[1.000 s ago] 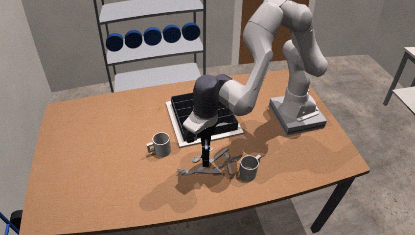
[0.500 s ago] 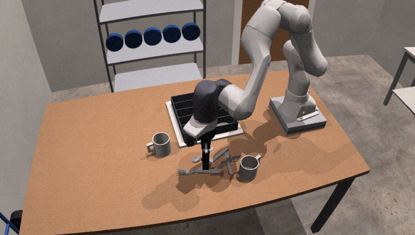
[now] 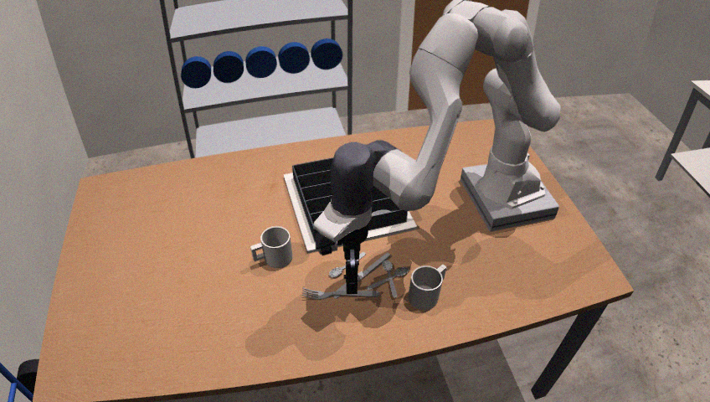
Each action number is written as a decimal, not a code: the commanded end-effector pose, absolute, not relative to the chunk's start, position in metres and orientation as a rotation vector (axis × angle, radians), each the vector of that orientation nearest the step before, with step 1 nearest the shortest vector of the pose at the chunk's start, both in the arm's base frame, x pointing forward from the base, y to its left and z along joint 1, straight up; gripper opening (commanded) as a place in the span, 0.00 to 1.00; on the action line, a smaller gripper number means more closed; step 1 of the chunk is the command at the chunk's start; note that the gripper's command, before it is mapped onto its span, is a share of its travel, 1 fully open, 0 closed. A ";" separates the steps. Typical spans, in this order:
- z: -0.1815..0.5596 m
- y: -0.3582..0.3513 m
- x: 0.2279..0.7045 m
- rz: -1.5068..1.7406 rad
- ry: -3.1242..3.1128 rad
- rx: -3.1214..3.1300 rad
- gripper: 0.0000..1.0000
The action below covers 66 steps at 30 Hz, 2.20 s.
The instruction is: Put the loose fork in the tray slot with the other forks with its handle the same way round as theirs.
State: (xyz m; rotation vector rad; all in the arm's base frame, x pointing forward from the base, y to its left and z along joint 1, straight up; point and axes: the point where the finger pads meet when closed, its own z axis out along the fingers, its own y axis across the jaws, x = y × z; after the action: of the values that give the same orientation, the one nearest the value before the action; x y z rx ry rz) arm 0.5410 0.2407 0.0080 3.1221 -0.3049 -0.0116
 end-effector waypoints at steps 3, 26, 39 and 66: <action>0.005 0.241 0.542 -0.007 -0.311 3.122 0.27; 0.005 0.241 0.542 -0.007 -0.311 3.122 0.27; 0.005 0.241 0.542 -0.007 -0.311 3.122 0.27; -0.007 0.241 0.542 -0.007 -0.311 3.122 0.27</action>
State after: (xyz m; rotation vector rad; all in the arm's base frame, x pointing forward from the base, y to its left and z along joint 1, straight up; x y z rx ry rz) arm 0.5410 0.2406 -0.0032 3.1220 -0.3055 -0.0115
